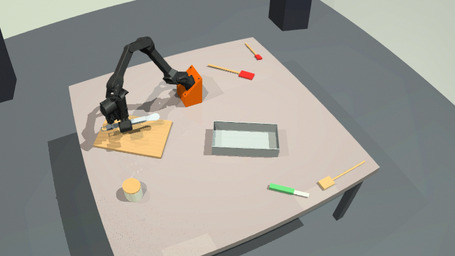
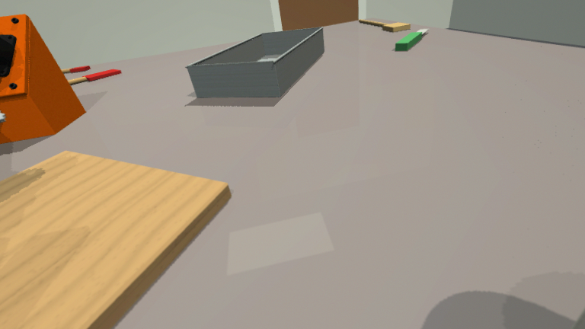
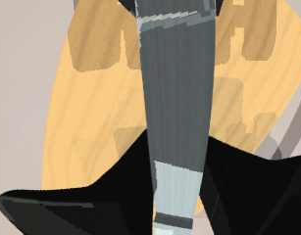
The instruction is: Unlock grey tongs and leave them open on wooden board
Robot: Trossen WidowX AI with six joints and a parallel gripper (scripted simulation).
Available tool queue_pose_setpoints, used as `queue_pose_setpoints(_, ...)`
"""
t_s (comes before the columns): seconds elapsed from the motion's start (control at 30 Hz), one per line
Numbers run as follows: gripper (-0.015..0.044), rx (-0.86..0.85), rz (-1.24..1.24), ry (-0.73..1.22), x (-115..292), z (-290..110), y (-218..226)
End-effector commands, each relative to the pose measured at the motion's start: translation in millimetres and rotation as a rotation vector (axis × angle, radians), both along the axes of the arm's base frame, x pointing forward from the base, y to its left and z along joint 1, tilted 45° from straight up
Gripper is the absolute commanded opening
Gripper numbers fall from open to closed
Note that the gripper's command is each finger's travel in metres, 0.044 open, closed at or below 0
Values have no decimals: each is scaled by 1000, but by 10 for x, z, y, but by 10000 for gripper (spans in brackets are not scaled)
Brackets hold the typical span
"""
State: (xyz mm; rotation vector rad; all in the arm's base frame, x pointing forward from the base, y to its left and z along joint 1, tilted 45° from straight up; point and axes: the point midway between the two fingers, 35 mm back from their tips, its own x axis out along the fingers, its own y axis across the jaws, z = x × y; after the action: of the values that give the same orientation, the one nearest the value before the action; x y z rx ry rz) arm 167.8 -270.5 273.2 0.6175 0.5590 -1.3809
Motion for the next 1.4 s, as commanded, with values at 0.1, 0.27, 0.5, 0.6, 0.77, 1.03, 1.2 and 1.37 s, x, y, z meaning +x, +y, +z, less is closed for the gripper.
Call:
queue_pose_setpoints(0.1,-150,1,8,4,0,-90,-69)
queue_pose_setpoints(0.27,-150,1,8,4,-3,-108,-86)
queue_pose_setpoints(0.5,7,-1,1,3,-12,-97,-81)
queue_pose_setpoints(0.6,86,-1,1,3,-12,-97,-81)
queue_pose_setpoints(0.77,217,-1,1,3,-12,-97,-81)
queue_pose_setpoints(1.03,427,-1,1,3,-12,-97,-81)
queue_pose_setpoints(1.2,440,8,2,7,-128,-57,-89)
queue_pose_setpoints(1.37,440,30,0,14,-646,139,-44)
